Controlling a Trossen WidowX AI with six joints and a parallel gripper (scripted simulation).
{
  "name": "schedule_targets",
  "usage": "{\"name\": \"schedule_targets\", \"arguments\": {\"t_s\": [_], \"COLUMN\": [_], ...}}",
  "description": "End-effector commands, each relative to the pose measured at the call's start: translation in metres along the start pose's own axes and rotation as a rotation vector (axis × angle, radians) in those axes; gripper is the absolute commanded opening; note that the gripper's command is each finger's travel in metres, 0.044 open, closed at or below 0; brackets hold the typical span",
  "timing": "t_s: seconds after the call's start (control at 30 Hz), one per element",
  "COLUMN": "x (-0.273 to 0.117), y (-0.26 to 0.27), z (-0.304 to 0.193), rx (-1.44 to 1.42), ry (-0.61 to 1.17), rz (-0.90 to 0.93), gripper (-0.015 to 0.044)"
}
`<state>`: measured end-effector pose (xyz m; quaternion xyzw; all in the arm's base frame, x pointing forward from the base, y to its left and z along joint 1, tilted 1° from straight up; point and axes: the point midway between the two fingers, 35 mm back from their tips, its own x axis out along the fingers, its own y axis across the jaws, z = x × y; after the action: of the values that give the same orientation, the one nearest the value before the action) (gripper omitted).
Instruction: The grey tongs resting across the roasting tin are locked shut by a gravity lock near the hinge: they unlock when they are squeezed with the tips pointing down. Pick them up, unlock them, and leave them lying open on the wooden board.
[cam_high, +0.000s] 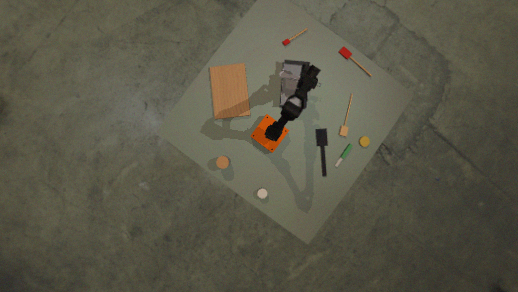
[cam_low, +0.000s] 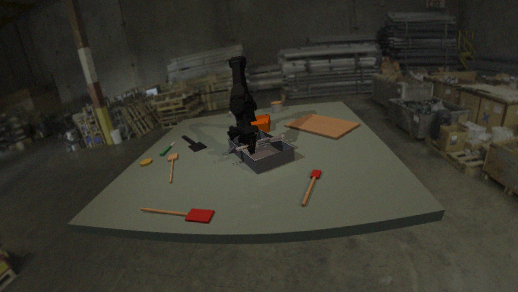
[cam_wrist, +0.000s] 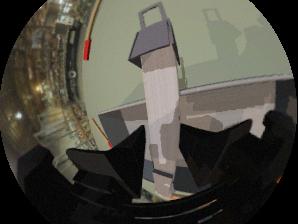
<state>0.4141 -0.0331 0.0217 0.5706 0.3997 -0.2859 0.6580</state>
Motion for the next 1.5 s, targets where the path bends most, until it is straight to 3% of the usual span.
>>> {"name": "schedule_targets", "arguments": {"t_s": [0.0, 0.27, 0.53, 0.73, 1.13, 1.47], "x": [0.0, 0.0, -0.014, -0.067, -0.067, -0.063], "y": [0.0, 0.0, 0.01, 0.039, 0.039, 0.039], "z": [0.0, 0.0, 0.001, 0.0, 0.0, 0.001], "rx": [0.0, 0.0, 0.001, 0.006, 0.007, 0.015], "ry": [0.0, 0.0, -0.001, -0.003, -0.002, 0.0], "rz": [0.0, 0.0, 0.0, -0.002, -0.009, -0.129], "gripper": [0.0096, 0.0043, -0.015, -0.015, -0.015, -0.015]}}
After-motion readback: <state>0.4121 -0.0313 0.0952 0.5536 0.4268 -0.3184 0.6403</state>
